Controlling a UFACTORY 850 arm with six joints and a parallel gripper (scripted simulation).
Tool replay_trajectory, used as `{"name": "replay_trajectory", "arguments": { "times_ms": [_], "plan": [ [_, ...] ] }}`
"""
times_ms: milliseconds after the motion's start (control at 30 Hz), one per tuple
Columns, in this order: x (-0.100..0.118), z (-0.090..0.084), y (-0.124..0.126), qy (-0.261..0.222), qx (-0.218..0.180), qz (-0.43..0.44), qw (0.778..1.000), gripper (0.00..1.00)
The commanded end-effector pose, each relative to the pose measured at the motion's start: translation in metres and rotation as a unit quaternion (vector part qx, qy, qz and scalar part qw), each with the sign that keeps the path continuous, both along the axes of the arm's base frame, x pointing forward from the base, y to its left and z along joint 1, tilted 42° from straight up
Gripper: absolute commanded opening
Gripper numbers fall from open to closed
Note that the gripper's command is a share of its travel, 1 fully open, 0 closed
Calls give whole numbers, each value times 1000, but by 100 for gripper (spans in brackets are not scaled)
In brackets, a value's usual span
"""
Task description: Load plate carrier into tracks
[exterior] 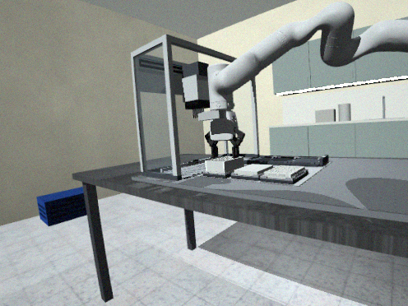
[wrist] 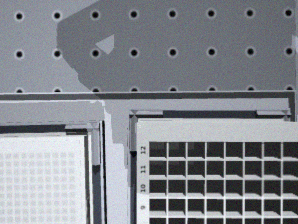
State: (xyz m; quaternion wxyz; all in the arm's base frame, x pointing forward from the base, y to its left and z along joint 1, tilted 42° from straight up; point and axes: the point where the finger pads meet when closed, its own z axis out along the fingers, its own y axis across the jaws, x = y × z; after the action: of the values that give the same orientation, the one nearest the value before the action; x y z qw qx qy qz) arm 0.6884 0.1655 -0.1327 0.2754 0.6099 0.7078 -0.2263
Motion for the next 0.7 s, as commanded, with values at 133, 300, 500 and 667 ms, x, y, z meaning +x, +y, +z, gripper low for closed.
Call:
{"name": "replay_trajectory", "arguments": {
  "times_ms": [133,300,500,667],
  "plan": [
    [1,-4,-3,-1,0,0,1000,100],
    [2,-5,-4,-1,0,0,1000,100],
    [2,-8,-7,-1,0,0,1000,100],
    [2,-11,-9,-1,0,0,1000,100]
  ]
}}
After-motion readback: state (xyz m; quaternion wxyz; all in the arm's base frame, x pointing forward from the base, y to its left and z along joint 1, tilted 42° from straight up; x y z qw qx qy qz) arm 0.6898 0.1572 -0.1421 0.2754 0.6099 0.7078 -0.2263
